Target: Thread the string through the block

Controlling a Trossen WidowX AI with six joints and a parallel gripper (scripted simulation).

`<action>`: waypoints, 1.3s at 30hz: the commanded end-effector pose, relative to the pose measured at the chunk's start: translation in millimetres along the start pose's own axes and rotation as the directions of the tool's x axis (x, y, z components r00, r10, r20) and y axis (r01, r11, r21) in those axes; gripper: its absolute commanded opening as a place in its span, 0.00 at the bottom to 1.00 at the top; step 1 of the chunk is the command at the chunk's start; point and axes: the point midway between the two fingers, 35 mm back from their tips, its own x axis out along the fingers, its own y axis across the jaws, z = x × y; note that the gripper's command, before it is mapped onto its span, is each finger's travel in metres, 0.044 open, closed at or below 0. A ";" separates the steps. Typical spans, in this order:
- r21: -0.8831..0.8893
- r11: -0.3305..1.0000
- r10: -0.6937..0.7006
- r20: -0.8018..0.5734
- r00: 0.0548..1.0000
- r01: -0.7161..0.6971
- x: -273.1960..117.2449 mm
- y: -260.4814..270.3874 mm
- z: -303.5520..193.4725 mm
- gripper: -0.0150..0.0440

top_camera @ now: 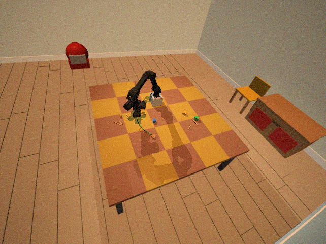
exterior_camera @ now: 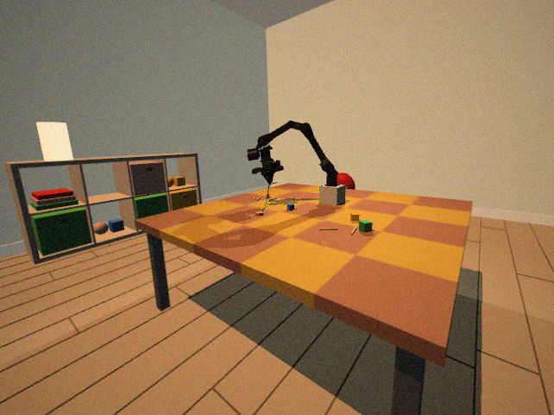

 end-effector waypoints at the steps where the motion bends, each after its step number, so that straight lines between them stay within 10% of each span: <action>1: 0.004 1.000 0.007 -0.016 1.000 -0.007 6.0 0.0 0.9 0.25; 39: 0.019 1.000 0.005 -0.186 0.983 -0.002 54.8 -10.1 8.2 0.25</action>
